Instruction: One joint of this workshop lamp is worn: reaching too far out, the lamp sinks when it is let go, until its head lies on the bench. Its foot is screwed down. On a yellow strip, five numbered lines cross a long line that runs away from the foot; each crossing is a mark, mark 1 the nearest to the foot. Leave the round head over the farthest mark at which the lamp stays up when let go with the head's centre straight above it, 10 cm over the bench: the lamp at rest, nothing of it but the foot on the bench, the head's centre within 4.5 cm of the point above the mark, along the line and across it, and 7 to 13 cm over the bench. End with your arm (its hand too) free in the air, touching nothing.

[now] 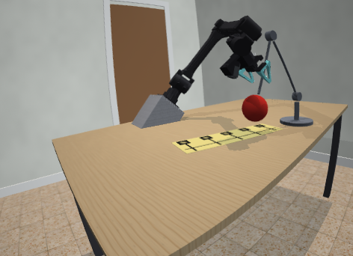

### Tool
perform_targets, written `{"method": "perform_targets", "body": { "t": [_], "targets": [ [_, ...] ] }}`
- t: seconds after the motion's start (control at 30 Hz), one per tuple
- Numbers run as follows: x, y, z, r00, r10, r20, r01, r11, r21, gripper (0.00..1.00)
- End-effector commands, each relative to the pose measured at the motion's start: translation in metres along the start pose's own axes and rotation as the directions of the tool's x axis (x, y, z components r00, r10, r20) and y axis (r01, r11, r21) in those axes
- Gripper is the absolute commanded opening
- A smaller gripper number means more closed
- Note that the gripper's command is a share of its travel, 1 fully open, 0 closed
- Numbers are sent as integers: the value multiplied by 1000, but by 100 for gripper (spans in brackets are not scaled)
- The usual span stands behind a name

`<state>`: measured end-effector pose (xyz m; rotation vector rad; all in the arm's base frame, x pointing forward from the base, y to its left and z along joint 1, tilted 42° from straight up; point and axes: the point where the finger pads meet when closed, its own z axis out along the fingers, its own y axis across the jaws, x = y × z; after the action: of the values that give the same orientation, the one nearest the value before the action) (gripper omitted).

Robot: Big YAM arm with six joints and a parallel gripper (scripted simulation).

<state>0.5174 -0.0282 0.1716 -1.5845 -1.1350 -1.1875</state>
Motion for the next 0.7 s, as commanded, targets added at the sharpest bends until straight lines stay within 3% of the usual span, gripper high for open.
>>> {"method": "perform_targets", "body": {
  "t": [0.0,0.67],
  "targets": [
    [3,6,-2,1000,-13,-15,13,1000,17,100],
    [2,7,-1,1000,-12,-19,13,1000,22,100]
  ]
}}
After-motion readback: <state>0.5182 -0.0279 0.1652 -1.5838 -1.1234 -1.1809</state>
